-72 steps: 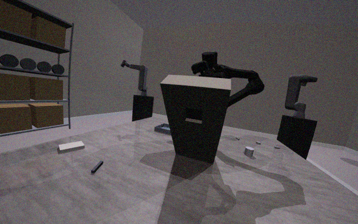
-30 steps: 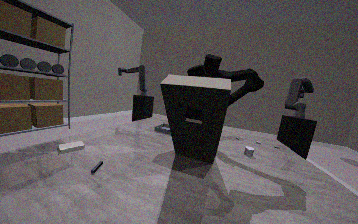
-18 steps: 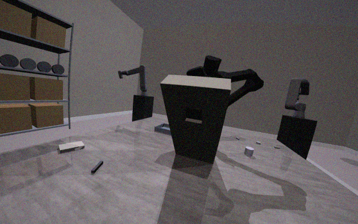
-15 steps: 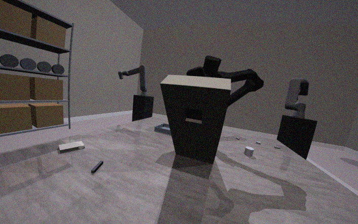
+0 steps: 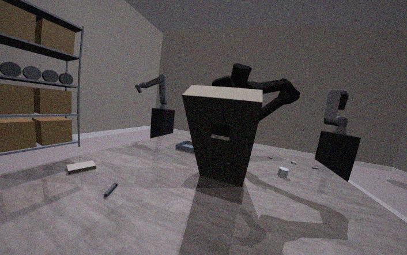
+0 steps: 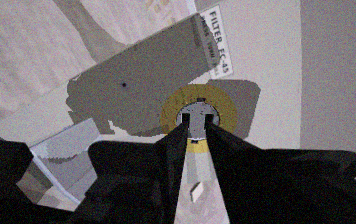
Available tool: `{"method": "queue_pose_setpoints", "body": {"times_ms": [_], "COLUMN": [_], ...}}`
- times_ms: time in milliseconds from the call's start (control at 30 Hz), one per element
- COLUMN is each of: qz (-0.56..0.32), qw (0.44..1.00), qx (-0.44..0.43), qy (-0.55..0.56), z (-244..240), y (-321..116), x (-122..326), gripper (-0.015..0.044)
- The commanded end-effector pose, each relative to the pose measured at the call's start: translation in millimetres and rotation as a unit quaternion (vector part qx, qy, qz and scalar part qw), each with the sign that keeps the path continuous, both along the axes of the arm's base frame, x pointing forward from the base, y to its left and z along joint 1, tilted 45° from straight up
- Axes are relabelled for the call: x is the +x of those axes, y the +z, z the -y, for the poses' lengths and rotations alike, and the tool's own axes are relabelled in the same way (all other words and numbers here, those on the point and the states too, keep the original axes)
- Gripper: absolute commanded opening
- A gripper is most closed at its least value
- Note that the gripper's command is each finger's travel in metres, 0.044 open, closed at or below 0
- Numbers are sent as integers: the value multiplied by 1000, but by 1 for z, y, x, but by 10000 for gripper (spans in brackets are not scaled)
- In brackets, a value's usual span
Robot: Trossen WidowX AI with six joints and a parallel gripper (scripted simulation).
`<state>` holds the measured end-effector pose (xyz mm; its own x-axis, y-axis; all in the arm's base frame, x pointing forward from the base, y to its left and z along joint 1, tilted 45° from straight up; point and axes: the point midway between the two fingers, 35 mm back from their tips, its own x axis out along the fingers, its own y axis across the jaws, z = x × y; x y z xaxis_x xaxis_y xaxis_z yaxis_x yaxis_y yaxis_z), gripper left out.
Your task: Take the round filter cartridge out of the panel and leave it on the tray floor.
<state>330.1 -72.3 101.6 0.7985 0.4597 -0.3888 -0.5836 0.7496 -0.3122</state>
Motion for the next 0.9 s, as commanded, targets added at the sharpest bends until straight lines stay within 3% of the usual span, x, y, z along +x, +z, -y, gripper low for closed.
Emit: {"method": "queue_pose_setpoints", "body": {"times_ms": [0,867], "qz": [-2,-2], "qw": [1000,1000], "qx": [1,1], "qy": [-1,-1], "z": [0,-3], "y": [0,-2], "x": [1,6], "gripper": [89,89]}}
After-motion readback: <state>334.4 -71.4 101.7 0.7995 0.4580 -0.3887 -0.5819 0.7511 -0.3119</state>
